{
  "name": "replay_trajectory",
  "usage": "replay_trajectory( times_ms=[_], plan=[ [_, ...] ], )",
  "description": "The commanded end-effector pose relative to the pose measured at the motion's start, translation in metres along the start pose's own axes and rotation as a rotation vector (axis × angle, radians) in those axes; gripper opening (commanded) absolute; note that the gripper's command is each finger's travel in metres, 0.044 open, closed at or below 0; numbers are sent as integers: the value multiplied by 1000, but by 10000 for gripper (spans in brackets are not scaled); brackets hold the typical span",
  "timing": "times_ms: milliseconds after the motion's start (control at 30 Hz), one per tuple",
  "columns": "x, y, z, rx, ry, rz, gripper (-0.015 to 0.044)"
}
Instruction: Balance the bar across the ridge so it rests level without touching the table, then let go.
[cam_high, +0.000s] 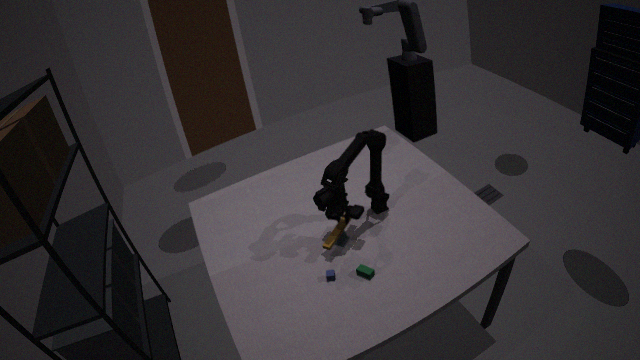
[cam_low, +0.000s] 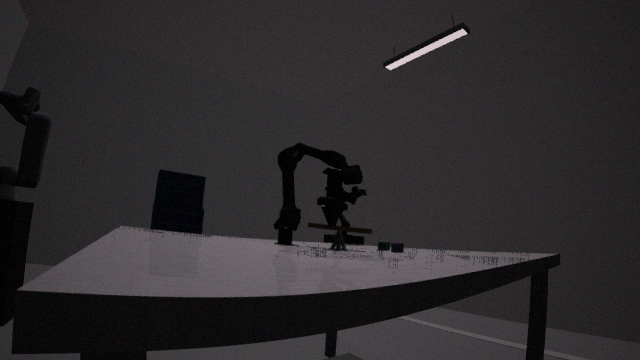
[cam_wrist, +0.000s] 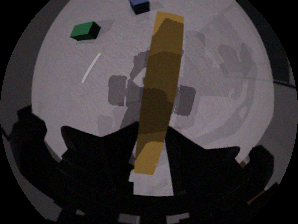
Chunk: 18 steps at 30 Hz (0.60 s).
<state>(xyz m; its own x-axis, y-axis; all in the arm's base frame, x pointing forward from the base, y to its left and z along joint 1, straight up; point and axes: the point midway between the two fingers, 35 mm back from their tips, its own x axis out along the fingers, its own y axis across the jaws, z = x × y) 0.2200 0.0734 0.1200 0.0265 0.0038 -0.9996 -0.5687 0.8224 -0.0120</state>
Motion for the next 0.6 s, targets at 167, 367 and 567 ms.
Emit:
replay_trajectory(
  times_ms=[167,367,567],
  plan=[
    [2,1,0,-4,0,5,0],
    [2,1,0,-4,0,5,0],
    [3,1,0,-4,0,5,0]
  ],
)
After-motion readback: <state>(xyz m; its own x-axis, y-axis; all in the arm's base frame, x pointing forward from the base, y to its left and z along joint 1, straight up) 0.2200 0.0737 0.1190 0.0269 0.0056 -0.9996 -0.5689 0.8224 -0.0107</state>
